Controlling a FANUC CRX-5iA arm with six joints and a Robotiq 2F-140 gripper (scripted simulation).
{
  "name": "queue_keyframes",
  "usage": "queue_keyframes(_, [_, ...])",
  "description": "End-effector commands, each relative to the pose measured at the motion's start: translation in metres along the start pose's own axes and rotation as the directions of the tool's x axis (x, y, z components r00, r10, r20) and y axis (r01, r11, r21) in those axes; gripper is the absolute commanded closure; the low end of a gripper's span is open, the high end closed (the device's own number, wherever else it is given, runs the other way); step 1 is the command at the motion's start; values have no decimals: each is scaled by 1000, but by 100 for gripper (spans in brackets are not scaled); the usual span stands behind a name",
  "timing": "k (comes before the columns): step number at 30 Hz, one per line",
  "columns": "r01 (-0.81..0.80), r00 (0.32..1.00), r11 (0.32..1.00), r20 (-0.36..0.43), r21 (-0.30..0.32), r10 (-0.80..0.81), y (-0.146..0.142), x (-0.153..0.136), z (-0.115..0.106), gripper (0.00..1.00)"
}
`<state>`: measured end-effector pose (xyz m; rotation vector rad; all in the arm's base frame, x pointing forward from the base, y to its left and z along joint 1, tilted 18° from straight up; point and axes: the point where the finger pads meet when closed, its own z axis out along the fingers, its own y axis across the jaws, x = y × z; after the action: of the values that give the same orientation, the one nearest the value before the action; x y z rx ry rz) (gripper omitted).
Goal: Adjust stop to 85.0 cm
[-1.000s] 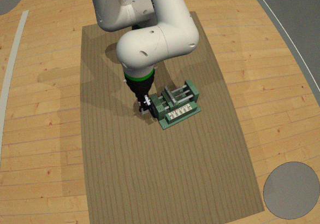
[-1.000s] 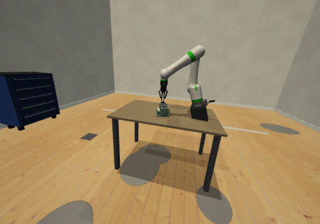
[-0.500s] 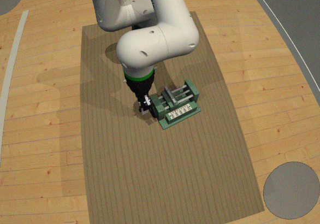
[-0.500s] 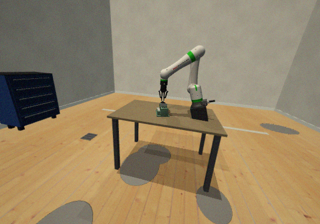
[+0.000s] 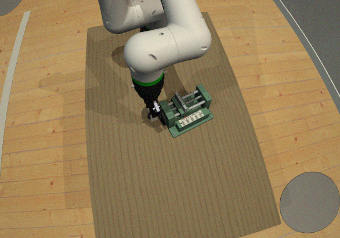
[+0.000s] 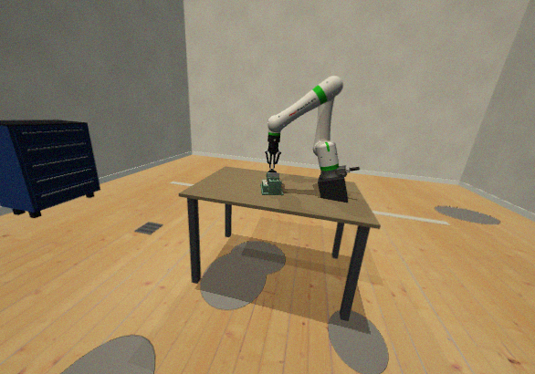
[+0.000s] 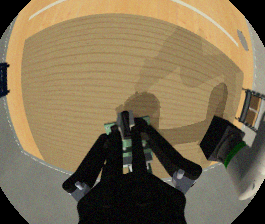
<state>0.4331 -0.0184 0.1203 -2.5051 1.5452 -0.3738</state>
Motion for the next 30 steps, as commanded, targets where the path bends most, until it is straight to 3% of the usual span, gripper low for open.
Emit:
queue_keyframes(1, [0,1000,1000,0,0,0,0,0,0,96])
queue_keyframes(30, [0,1000,1000,0,0,0,-4,0,0,96])
